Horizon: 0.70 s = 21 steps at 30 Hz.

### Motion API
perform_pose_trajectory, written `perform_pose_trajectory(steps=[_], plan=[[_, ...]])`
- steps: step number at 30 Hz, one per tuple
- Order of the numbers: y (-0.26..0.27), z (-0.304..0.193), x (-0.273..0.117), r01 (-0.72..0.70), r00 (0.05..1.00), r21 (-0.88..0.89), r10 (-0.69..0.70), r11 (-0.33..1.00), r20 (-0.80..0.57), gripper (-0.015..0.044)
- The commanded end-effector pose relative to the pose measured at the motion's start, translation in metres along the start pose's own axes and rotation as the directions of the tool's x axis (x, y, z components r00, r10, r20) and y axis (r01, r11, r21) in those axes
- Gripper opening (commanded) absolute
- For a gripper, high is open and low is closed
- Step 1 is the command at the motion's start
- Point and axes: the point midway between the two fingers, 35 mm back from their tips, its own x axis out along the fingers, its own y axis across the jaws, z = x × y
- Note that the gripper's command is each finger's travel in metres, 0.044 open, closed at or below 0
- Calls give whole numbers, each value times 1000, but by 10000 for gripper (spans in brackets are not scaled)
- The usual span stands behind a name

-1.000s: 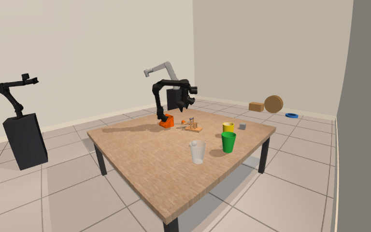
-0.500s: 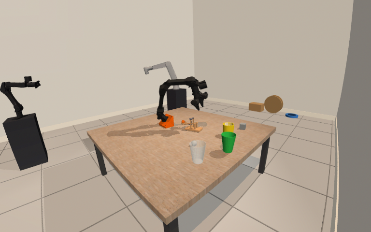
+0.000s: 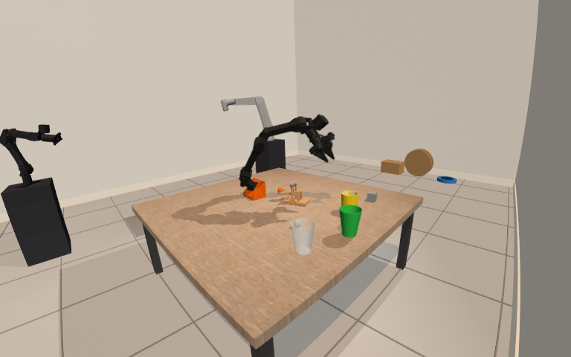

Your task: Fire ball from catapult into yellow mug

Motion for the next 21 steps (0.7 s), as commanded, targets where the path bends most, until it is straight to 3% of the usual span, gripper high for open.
perform_pose_trajectory(steps=[1,17,21], plan=[[-4,14,3,30,999,-1,-30,1000,36,440],[3,8,-3,3,1000,-36,-1,999,31,440],[3,8,-3,3,1000,-36,-1,999,31,335]])
